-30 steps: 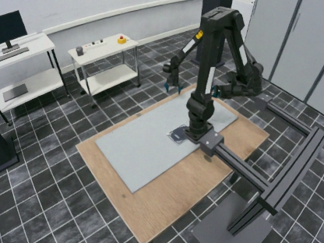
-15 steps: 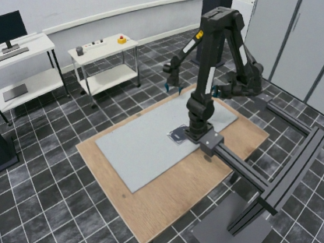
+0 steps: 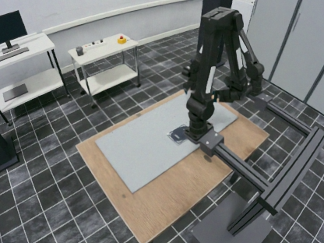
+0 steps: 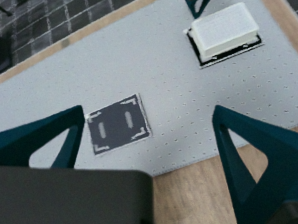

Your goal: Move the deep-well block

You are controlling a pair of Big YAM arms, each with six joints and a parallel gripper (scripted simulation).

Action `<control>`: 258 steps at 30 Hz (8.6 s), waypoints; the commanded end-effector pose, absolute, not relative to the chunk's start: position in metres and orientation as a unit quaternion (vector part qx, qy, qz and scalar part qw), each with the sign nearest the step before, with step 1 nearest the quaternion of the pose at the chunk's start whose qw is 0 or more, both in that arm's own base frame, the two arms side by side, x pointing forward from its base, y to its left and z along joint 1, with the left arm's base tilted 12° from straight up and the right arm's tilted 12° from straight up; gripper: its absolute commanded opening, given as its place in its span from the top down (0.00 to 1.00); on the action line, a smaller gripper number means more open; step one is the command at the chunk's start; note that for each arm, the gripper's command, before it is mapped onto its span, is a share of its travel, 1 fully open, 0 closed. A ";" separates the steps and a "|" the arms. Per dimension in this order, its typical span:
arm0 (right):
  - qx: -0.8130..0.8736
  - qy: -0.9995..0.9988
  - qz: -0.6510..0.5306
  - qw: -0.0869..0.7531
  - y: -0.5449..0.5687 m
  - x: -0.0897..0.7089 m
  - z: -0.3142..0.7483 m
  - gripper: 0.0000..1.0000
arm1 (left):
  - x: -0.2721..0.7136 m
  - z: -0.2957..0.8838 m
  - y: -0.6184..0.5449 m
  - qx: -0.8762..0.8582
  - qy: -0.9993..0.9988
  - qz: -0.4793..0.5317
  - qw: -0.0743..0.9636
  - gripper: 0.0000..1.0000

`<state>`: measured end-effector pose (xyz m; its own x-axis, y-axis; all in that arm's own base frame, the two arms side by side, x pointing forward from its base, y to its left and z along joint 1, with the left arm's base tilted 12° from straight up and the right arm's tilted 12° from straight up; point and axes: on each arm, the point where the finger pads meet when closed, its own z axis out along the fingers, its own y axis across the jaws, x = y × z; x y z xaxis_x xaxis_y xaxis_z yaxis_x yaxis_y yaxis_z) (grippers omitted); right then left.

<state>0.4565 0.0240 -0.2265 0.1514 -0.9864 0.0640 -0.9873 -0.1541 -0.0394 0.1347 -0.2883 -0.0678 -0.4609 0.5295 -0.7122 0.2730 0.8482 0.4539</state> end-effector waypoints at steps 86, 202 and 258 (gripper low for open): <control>0.683 -0.724 0.102 0.014 -0.024 0.374 -0.242 0.19 | 0.146 -0.029 -0.337 0.309 0.774 -0.086 0.546 0.00; 0.697 -0.711 0.100 -0.004 0.306 0.291 -0.325 0.19 | 0.146 -0.029 -0.337 0.309 0.774 -0.086 0.546 0.00; 0.700 -0.707 0.099 0.015 0.298 0.264 -0.284 0.00 | 0.146 -0.029 -0.337 0.309 0.774 -0.086 0.546 0.00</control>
<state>0.2675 0.2849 -0.3076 -0.0134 -0.9842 0.1765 -0.9938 -0.0065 -0.1112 0.1455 -0.3331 -0.0318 -0.2172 0.3947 -0.8928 0.5699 0.7938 0.2123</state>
